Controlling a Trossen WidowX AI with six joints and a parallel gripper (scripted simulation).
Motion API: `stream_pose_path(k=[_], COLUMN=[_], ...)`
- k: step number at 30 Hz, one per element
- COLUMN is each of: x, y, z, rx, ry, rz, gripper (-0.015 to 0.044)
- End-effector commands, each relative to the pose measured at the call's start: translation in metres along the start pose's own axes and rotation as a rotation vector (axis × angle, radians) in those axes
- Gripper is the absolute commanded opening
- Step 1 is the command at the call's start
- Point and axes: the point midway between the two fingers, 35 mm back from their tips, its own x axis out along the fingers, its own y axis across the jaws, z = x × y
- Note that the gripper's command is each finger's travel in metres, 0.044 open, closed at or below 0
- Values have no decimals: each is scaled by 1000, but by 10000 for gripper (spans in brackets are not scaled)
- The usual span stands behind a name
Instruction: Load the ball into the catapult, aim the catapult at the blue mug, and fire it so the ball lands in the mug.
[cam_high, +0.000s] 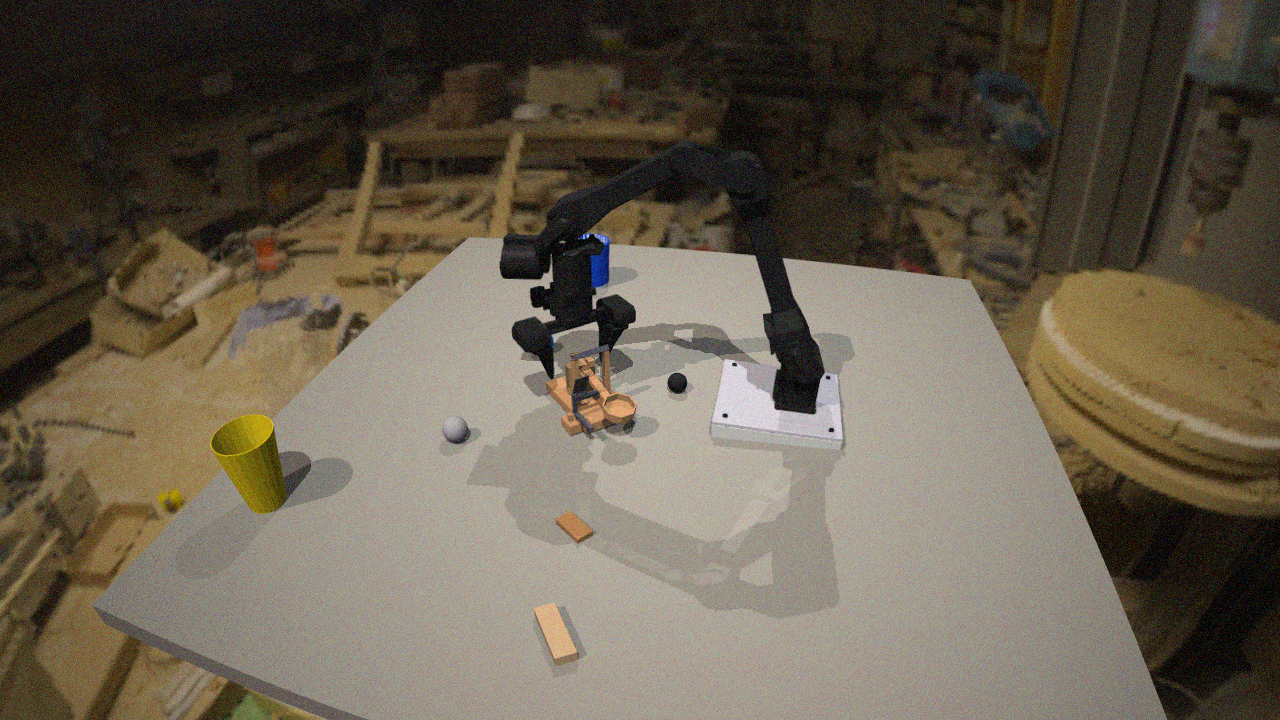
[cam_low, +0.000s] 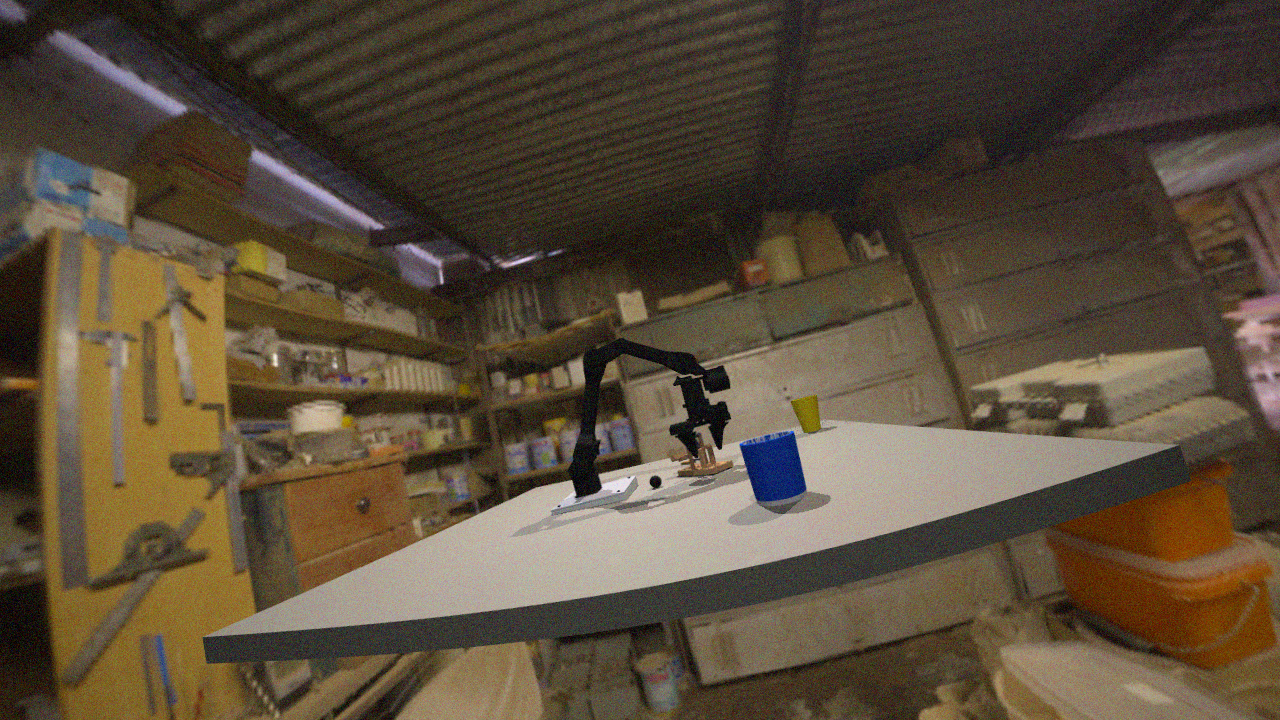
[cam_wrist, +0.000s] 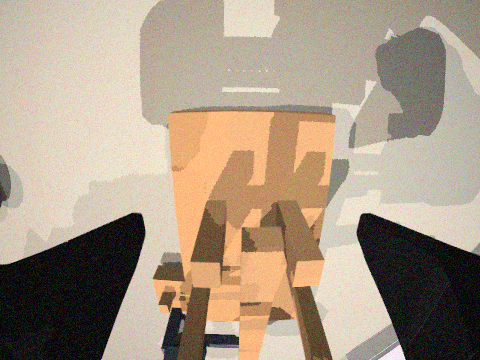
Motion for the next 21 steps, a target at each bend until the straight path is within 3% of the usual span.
stream_pose_path(k=[1,10,21], x=[7,19,16], y=[0,-1,0], z=[-1,-2,-1], rx=[-3,-3,0], ry=[4,4,1], rz=[-1,-1,-1], gripper=[440,440,151])
